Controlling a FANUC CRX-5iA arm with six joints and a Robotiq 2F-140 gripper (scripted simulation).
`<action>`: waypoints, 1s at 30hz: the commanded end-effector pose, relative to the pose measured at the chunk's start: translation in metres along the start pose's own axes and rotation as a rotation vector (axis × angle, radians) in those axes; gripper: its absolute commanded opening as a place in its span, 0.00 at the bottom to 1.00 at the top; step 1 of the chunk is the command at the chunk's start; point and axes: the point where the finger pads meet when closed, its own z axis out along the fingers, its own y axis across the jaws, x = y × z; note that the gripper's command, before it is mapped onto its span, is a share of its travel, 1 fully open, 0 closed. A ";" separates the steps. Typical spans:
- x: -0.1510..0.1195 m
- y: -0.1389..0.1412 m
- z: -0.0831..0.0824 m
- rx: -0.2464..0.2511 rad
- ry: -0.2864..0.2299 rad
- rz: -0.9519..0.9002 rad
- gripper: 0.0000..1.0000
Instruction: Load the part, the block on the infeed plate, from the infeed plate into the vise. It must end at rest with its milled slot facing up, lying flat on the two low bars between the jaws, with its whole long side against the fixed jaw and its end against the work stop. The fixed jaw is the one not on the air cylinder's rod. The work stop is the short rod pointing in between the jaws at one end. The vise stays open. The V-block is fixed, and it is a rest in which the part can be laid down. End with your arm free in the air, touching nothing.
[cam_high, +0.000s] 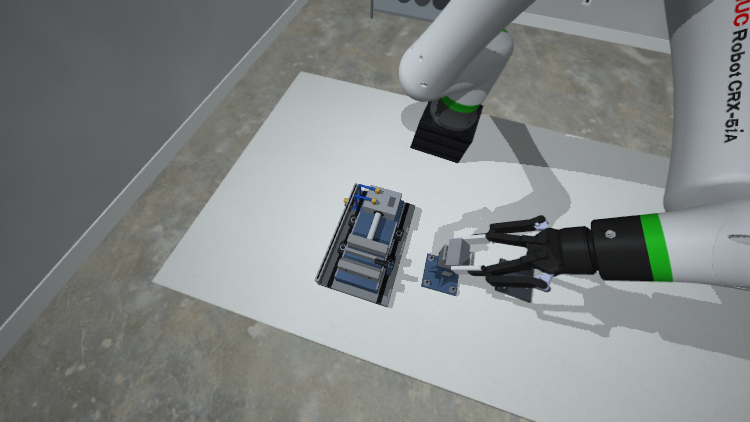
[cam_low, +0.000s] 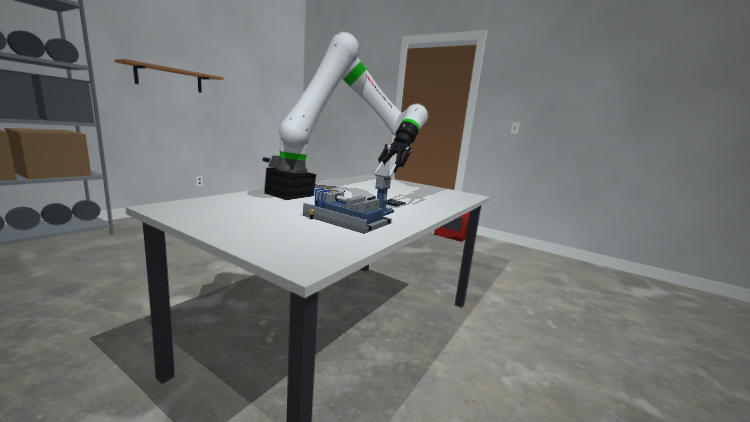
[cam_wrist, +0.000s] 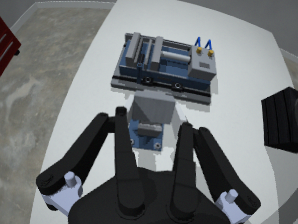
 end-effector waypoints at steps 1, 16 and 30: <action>-0.001 0.000 0.001 0.000 0.000 0.000 0.00; -0.003 0.000 0.003 0.000 0.000 0.000 0.00; -0.003 0.000 0.003 0.000 0.000 0.000 0.00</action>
